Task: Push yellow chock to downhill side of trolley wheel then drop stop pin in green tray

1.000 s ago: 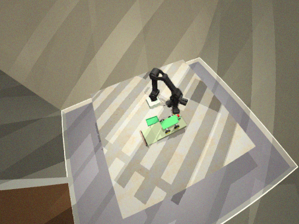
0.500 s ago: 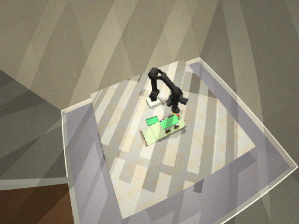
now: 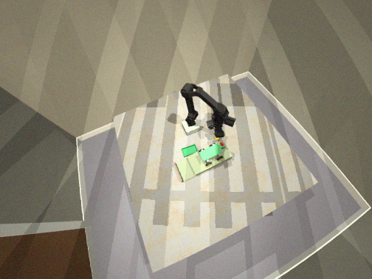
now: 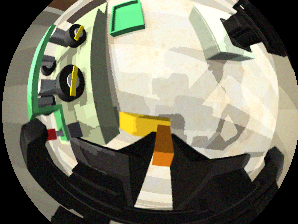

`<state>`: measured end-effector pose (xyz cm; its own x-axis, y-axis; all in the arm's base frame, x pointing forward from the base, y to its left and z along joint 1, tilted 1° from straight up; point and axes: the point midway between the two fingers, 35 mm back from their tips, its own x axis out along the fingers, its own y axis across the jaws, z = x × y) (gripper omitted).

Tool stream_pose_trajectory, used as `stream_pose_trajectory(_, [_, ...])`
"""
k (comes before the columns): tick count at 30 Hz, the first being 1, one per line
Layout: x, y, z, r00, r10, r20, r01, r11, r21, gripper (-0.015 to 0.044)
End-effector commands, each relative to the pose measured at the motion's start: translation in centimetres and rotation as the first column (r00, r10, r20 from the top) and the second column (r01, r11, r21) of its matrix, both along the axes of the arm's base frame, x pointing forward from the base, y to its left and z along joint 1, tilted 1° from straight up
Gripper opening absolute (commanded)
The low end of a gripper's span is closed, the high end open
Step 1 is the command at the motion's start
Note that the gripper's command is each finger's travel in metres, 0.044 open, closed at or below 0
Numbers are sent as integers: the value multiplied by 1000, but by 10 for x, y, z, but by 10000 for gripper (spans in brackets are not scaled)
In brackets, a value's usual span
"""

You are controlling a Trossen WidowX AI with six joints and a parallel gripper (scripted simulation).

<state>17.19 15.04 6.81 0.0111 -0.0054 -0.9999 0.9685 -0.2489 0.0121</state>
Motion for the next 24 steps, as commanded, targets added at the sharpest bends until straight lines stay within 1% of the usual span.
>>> stream_pose_trajectory(1, [0, 1, 15, 1000, -3, 4, 3, 1000, 7, 0])
stream_pose_trajectory(24, [1, 3, 82, 1000, -3, 4, 3, 1000, 8, 0])
